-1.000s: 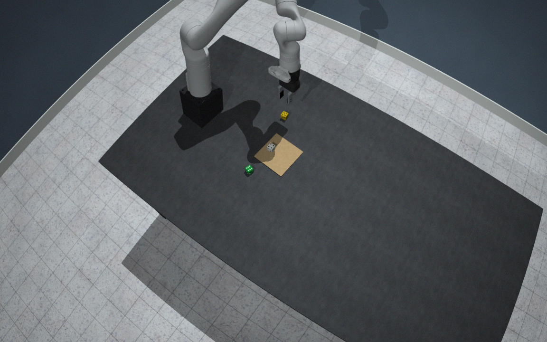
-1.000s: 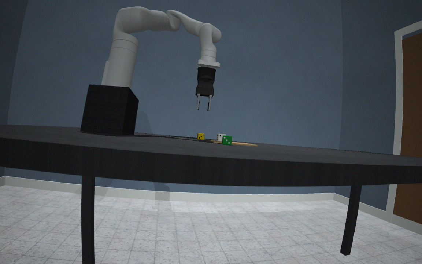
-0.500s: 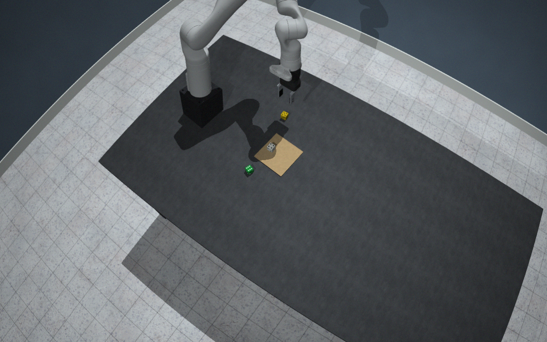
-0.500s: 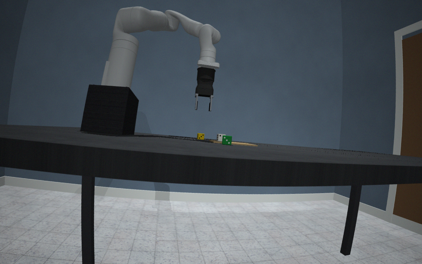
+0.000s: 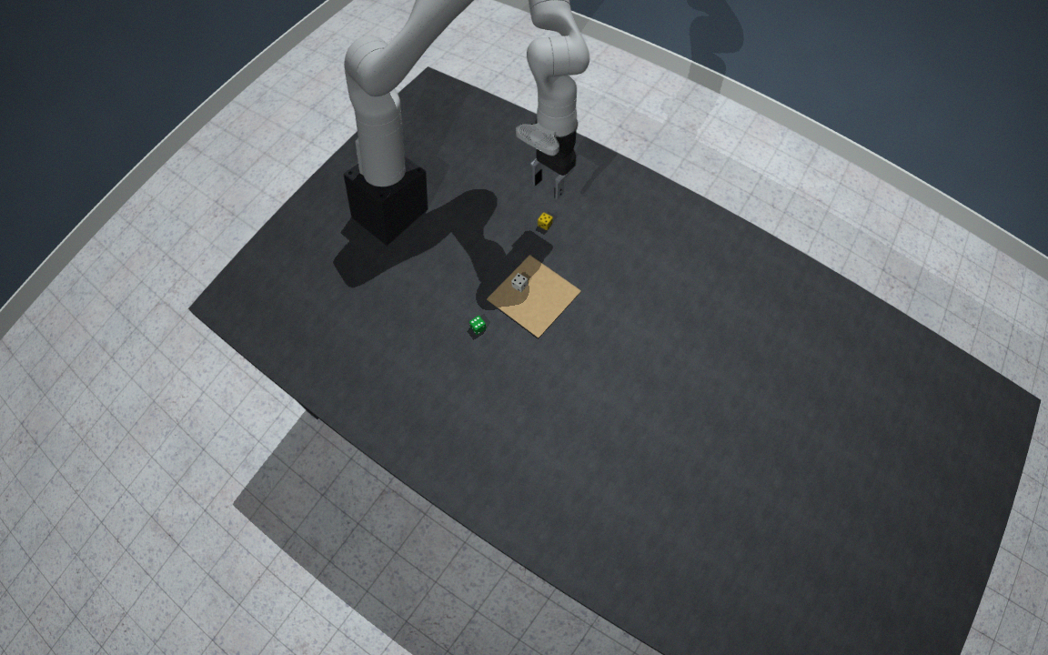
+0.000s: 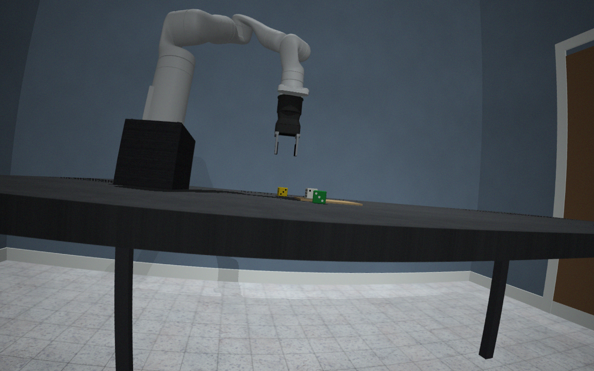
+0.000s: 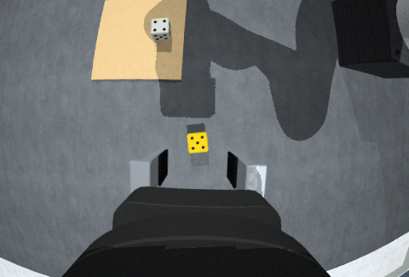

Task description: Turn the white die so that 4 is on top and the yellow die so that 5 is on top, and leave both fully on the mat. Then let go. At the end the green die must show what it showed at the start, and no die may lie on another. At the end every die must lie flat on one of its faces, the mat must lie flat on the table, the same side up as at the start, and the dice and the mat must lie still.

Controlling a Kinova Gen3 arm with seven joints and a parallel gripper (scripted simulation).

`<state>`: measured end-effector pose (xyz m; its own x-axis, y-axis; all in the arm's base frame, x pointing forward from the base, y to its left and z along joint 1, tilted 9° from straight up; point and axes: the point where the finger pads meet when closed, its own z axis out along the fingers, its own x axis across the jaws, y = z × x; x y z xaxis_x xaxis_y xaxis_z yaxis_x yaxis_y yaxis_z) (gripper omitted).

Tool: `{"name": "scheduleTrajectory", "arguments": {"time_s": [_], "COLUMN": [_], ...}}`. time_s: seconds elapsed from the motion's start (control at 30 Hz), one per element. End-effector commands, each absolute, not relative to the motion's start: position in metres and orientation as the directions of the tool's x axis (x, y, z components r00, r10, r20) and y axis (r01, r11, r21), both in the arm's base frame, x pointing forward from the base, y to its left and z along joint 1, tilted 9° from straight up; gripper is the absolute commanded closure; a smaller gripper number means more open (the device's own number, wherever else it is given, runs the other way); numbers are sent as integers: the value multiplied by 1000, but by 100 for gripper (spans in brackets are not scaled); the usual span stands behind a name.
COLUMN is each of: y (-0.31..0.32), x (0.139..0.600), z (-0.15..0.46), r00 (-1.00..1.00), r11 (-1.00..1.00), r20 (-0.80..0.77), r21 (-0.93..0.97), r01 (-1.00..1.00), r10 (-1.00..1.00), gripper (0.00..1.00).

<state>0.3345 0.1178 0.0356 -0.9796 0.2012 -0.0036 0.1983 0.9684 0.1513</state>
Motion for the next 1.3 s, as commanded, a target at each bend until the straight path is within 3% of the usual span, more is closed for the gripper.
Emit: {"name": "scheduleTrajectory", "arguments": {"time_s": [0.0, 0.53, 1.27], "y": [118, 116, 114], "x": [335, 331, 317], "z": [36, 34, 26], "r00": [-979, -948, -698], "r11": [968, 937, 688], "r20": [-4, 17, 91], "r21": [152, 150, 119], "r01": [202, 315, 716], "r10": [205, 317, 711], "gripper": [0, 0, 0]}}
